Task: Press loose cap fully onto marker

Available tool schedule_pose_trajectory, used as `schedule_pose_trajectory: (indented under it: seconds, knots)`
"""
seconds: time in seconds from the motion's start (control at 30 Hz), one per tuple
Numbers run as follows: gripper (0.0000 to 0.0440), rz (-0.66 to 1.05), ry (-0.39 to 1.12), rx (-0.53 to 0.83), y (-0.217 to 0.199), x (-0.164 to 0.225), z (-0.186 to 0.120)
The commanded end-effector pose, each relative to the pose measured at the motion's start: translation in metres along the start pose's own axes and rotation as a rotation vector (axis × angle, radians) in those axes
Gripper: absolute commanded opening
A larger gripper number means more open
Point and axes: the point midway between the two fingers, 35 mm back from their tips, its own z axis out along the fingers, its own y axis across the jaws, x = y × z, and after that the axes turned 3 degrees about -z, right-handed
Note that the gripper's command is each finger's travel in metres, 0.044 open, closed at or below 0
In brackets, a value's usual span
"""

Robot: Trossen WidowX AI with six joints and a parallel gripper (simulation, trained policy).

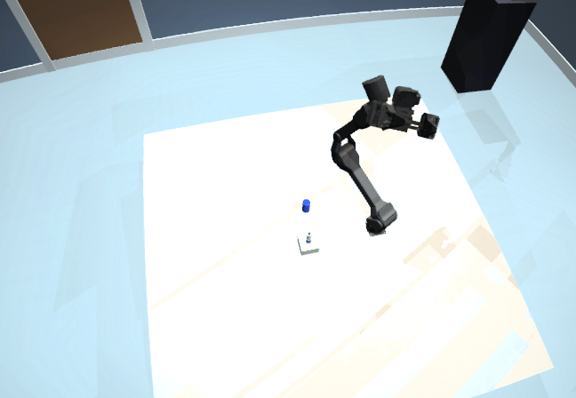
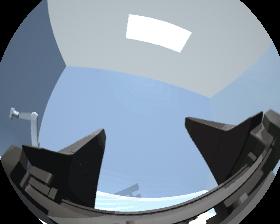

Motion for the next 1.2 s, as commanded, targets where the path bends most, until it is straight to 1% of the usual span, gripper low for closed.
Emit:
schedule_pose_trajectory:
  seconds: [0.0, 0.17, 0.2, 0.23, 1.17]
  knots:
    - [0.0375, -0.001, 0.008, -0.003, 0.001, 0.002, 0.000]
    - [0.0248, -0.016, 0.049, -0.019, 0.008, 0.010, -0.001]
    - [0.0228, -0.019, 0.057, -0.022, 0.010, 0.012, -0.002]
    - [0.0223, -0.023, 0.066, -0.027, 0.012, 0.014, -0.002]
    - [0.0290, -0.029, 0.310, -0.125, 0.050, 0.067, -0.014]
